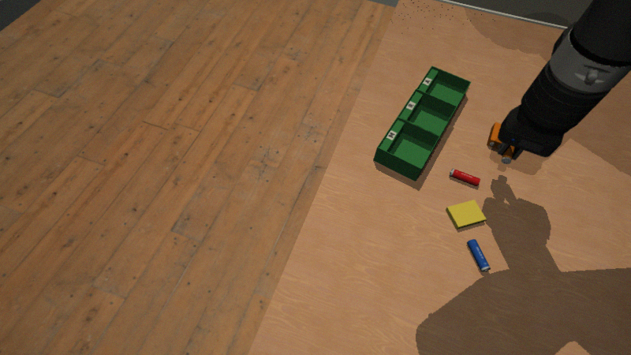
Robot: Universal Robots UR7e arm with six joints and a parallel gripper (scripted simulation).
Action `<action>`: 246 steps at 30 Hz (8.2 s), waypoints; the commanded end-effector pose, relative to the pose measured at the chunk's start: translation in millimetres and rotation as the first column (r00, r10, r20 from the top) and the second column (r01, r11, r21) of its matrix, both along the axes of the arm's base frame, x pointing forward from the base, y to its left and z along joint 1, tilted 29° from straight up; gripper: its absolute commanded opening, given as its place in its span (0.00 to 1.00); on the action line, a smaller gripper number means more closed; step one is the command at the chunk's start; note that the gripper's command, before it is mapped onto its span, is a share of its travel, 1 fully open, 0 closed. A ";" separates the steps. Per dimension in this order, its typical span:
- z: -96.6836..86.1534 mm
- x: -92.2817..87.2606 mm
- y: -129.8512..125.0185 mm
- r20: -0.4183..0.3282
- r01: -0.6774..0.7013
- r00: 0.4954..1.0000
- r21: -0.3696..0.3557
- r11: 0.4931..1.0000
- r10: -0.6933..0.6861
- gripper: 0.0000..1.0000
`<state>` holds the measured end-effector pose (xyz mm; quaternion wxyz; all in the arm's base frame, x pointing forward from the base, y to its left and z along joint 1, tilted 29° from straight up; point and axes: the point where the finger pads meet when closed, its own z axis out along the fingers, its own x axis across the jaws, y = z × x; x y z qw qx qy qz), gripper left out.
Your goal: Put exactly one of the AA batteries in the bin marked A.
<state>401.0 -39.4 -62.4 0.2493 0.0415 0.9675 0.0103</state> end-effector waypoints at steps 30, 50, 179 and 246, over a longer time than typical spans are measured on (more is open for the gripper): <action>28.3 46.4 -64.9 -0.002 -0.001 1.000 0.001 1.000 0.001 0.31; 56.4 97.5 -134.9 -0.004 0.090 0.996 0.051 0.995 -0.090 0.31; 69.3 96.3 -141.0 -0.004 0.090 0.996 0.051 0.995 -0.090 1.00; 182.5 34.3 -141.2 -0.004 0.090 0.996 0.051 0.995 -0.090 1.00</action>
